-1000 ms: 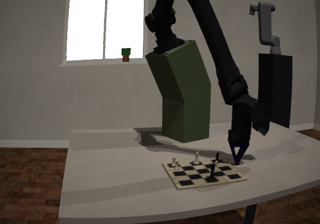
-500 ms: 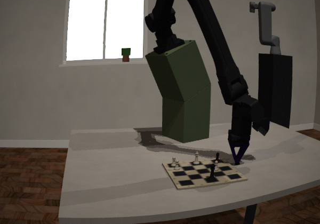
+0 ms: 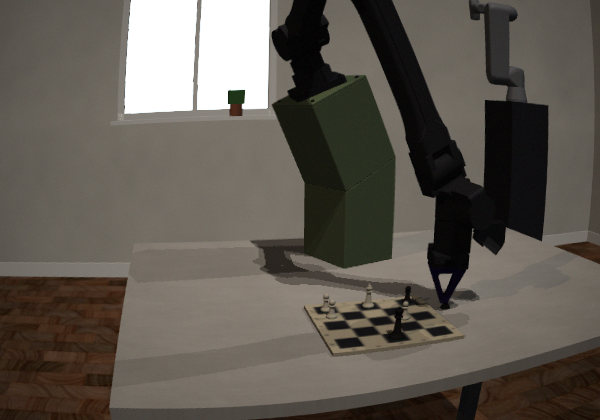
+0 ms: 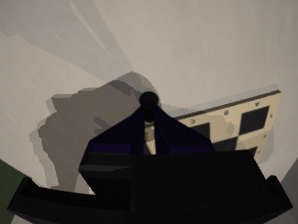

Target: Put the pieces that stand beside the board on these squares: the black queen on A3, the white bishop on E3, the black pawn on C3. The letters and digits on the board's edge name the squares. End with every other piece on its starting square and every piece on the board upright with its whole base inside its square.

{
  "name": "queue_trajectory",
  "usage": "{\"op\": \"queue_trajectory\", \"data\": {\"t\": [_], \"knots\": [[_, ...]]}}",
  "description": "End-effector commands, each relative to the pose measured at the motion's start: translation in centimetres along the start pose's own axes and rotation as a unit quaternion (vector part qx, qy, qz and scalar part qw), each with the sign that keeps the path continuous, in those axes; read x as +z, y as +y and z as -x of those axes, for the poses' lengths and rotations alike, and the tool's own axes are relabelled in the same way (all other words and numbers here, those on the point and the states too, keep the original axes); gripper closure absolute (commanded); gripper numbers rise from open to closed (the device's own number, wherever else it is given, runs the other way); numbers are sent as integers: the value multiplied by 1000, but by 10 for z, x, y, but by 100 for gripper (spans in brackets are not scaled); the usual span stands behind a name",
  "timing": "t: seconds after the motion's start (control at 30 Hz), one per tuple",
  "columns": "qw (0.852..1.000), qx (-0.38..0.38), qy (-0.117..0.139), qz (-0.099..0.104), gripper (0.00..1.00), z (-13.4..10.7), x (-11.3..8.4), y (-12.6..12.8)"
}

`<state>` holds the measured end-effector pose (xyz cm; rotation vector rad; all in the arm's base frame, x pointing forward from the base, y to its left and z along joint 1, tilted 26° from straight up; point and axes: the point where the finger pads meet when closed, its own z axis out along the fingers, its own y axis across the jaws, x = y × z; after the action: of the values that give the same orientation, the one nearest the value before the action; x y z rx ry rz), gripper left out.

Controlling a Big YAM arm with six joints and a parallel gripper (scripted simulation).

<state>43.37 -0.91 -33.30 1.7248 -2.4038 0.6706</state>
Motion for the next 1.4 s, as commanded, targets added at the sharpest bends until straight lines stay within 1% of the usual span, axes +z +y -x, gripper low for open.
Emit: {"op": "queue_trajectory", "data": {"t": [0.0,0.87,1.0,1.03,1.07,1.1,1.13,1.23,1.37], "knots": [[1000,-1,1,6,100,-5,10,7],[1000,-1,1,6,100,-5,10,7],[1000,-1,2,8,100,-5,9,8],[1000,-2,4,12,100,-6,8,12],[1000,-6,5,15,100,-4,3,17],[1000,-5,-3,1,100,5,-12,3],[1000,-3,-5,-3,100,7,-19,-1],[1000,-3,-4,-4,100,6,-36,-1],[1000,-3,-4,-4,100,6,-67,-1]]}}
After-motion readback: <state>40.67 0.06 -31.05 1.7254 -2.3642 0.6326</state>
